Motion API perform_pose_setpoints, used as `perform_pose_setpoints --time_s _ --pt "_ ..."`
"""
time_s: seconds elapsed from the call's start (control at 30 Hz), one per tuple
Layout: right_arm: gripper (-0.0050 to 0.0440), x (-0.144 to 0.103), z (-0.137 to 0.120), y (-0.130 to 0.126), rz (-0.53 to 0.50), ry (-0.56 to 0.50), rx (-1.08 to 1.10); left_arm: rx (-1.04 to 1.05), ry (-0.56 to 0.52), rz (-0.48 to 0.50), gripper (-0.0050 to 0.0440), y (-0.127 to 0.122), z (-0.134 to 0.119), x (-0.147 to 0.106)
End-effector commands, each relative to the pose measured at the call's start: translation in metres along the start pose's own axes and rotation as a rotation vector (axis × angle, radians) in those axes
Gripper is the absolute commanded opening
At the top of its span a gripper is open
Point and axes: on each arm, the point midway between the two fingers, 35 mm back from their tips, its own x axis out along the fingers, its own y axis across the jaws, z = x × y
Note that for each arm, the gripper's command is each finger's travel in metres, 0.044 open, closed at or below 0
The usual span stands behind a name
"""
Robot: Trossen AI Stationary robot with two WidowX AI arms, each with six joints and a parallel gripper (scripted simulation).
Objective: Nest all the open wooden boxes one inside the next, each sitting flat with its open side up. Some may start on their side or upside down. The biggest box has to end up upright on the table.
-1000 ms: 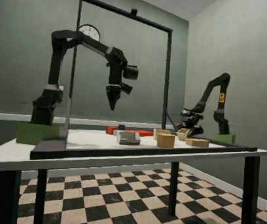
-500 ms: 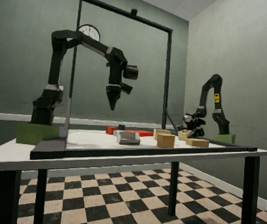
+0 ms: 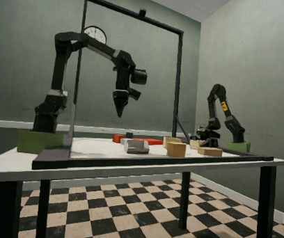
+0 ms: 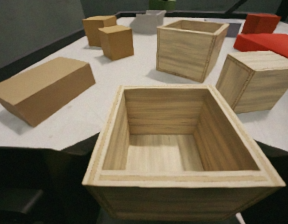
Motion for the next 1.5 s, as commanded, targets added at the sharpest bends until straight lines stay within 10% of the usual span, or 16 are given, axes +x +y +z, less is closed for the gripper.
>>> perform_pose_setpoints --time_s 0.0,0.2,0.53,0.83,1.47 --pt "0.04 -0.0052 0.0036 0.0006 0.0 -0.018 -0.004 -0.018 -0.055 -0.007 -0.005 -0.0036 -0.0004 -0.0009" --pt "0.04 -0.0052 0.0036 0.0006 0.0 -0.018 -0.004 -0.013 -0.051 -0.004 -0.005 -0.0023 -0.0059 0.0018" --pt "0.04 -0.0052 0.0036 0.0006 0.0 -0.018 -0.004 -0.011 -0.051 -0.003 0.024 -0.0015 -0.006 0.0017" --pt "0.04 -0.0052 0.0036 0.0006 0.0 -0.018 -0.004 -0.01 -0.051 -0.003 0.04 -0.0015 -0.006 0.0017" --pt "0.04 -0.0052 0.0036 0.0006 0.0 -0.018 -0.004 -0.02 -0.038 -0.005 0.04 -0.004 -0.0034 0.0016"
